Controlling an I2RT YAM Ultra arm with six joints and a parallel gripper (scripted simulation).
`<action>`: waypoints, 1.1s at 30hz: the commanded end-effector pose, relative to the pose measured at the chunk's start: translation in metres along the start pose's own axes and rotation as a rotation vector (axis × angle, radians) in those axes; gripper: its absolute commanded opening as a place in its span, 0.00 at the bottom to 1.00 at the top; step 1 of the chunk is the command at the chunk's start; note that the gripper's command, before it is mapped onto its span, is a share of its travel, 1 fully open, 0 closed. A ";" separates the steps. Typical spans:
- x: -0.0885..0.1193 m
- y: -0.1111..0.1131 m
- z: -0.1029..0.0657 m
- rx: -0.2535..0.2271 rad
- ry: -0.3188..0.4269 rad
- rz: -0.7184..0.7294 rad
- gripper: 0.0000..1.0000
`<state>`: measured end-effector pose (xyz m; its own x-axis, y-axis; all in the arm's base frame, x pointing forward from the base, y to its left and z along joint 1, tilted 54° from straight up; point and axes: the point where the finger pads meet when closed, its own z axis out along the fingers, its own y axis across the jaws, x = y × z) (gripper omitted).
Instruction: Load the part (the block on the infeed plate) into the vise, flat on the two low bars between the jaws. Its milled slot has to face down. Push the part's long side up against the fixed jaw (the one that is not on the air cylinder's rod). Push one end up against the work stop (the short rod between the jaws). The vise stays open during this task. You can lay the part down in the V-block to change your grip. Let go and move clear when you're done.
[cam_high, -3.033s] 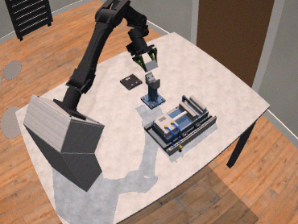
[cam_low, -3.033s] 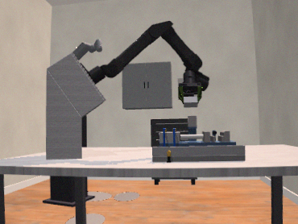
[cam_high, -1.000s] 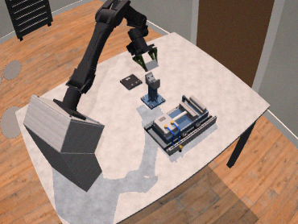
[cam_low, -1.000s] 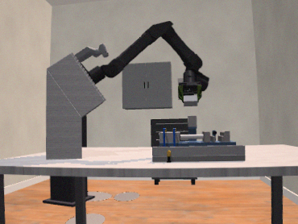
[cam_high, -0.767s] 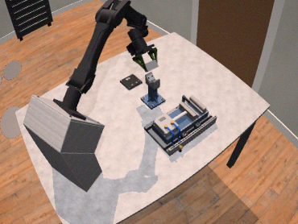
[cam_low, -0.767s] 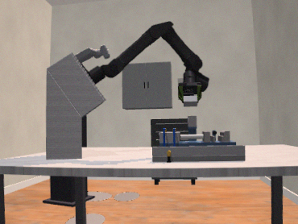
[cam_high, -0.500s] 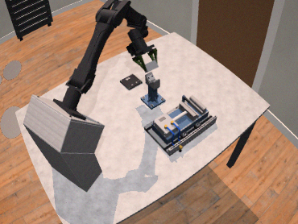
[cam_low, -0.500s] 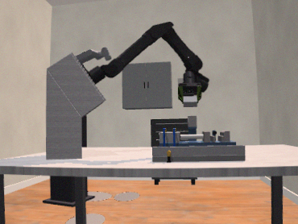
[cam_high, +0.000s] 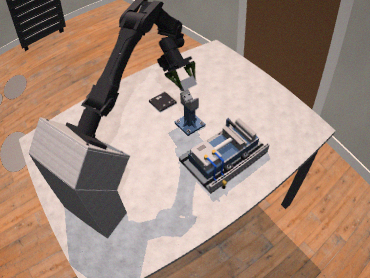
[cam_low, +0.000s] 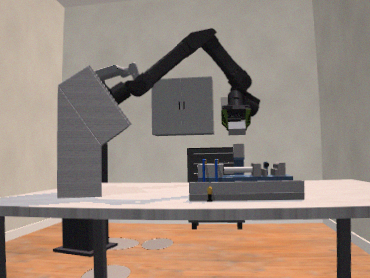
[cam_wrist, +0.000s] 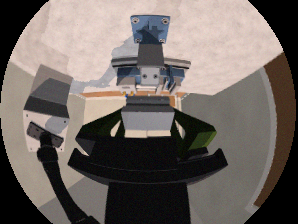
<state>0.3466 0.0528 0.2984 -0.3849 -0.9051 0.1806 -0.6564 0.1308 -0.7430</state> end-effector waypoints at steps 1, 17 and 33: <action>0.006 -0.012 -0.004 0.034 0.015 0.022 0.00; -0.003 -0.008 0.011 0.027 0.022 0.016 0.00; -0.017 -0.003 0.028 0.011 0.032 -0.001 0.00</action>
<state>0.3709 0.0640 0.2819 -0.3868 -0.9051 0.1767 -0.6506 0.1320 -0.7479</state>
